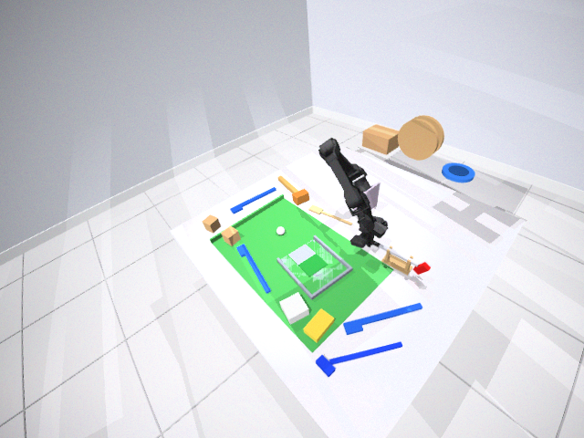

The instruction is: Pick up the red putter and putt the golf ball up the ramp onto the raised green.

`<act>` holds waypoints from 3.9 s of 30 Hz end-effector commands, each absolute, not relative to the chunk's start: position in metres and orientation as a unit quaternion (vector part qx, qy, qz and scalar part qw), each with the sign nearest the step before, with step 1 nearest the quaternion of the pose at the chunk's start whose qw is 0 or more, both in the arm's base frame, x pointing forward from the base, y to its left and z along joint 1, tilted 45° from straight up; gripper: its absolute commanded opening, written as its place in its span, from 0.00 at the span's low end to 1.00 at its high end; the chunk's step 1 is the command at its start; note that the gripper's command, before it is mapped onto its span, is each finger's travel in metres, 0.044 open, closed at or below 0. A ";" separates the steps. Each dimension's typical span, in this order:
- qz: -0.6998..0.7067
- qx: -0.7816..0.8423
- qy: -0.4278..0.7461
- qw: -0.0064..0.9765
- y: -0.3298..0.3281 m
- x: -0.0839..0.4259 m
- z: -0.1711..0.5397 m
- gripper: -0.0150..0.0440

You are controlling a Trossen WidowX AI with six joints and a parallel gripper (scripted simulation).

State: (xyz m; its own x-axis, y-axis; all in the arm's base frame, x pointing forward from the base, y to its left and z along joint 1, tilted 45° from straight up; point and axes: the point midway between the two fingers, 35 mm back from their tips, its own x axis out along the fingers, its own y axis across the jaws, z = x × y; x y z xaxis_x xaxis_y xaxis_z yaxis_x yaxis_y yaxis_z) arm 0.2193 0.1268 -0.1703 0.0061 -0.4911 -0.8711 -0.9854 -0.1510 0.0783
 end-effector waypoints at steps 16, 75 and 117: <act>0.408 -0.640 0.575 0.305 0.191 0.216 -0.108 0.25; -0.187 -0.320 0.652 0.661 -0.050 0.250 0.167 0.25; -0.282 -0.261 0.626 0.679 -0.126 0.225 0.155 0.25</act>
